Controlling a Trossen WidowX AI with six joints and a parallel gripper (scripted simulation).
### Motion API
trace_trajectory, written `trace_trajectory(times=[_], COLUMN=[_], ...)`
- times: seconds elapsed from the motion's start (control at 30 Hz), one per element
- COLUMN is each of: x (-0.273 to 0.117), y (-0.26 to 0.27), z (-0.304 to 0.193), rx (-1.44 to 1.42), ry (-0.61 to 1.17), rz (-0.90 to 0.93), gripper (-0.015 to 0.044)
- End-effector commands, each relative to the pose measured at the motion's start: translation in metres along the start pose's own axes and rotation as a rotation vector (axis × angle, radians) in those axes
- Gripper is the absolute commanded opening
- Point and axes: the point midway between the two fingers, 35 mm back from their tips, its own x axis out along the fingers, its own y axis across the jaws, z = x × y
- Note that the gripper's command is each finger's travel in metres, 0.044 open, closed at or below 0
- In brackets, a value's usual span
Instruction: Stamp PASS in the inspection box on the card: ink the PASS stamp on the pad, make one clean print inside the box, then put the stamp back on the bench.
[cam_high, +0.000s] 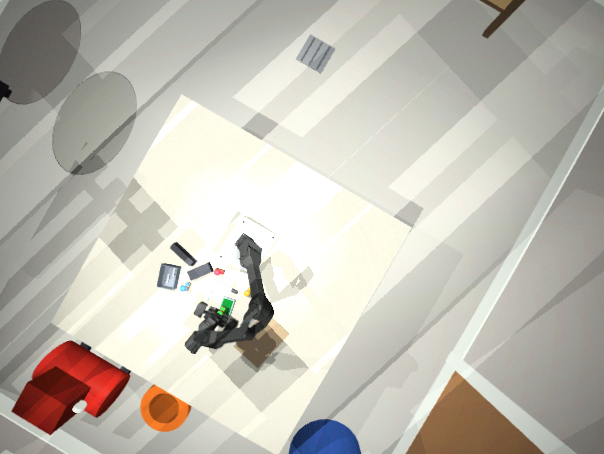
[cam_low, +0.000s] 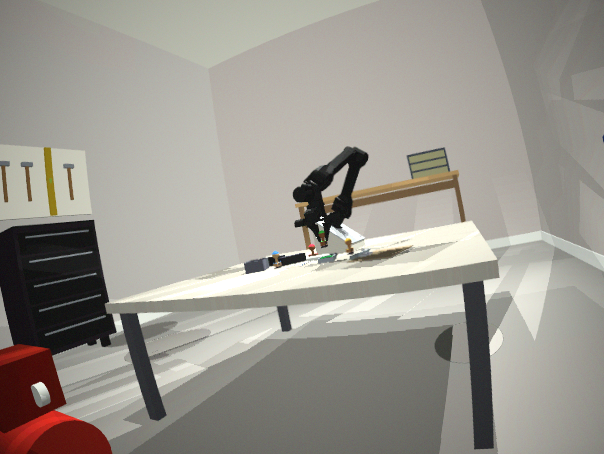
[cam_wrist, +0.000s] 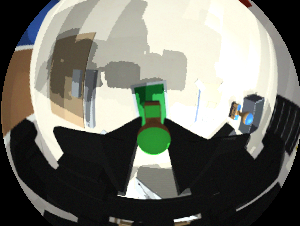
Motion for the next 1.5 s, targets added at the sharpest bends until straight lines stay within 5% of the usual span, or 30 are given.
trace_trajectory(times=[0.0,1.47], x=[0.005,0.034], y=[0.000,0.001], z=[-0.002,-0.003], rx=[0.004,0.000], ry=[0.005,0.006], rz=[0.002,0.005], gripper=[0.0000,0.0000])
